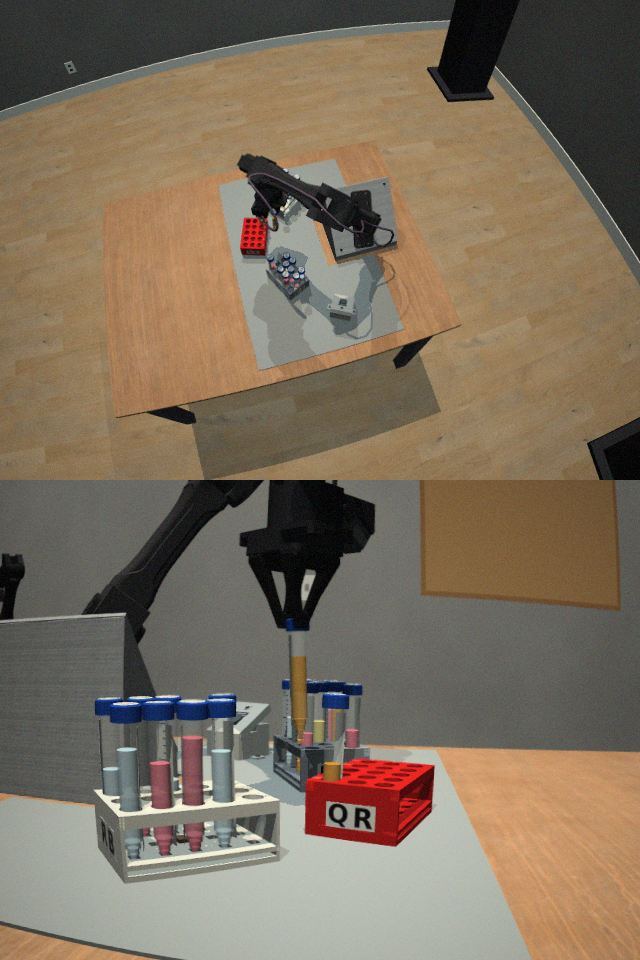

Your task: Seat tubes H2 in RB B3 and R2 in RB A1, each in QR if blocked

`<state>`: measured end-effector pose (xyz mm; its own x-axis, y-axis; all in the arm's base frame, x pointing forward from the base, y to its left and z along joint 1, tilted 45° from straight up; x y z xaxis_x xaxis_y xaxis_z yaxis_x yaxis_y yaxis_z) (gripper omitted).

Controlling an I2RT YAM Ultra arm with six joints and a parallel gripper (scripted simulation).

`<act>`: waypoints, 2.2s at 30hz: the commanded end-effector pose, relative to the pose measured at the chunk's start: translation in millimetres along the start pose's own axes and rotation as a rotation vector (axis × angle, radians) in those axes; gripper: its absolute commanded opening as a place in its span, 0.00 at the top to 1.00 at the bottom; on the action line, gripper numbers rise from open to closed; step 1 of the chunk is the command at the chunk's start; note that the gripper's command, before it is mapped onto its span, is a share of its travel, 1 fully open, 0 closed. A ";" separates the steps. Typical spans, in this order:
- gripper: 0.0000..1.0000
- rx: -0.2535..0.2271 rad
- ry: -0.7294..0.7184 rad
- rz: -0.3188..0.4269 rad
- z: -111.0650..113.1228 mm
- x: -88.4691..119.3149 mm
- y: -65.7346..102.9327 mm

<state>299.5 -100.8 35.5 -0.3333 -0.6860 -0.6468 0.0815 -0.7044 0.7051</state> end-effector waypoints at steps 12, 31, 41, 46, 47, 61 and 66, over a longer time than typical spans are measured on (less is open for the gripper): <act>1.00 0.000 0.271 -0.010 17.3 -17.3 1.9; 1.00 0.001 0.253 -0.011 58.3 -55.2 1.3; 1.00 0.023 0.277 0.003 66.1 -75.4 7.4; 1.00 0.003 0.259 -0.008 57.3 -76.9 2.7; 1.00 0.004 0.257 -0.008 56.1 -77.7 3.2; 1.00 0.002 0.259 -0.008 43.3 -93.5 2.6; 1.00 0.002 0.259 -0.008 37.9 -99.8 2.5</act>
<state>290.8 -29.2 107.5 -0.0586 -0.7211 -0.6903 0.0846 -0.6926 0.7163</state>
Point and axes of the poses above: the point where the finger pads meet when closed, its own y axis back along the fingers, its own z axis across the jaws, x = y × z, the point moved 4 cm from there along y, back along the fingers, and after that the axes turned 11 degrees about y, right-handed, at the moved point
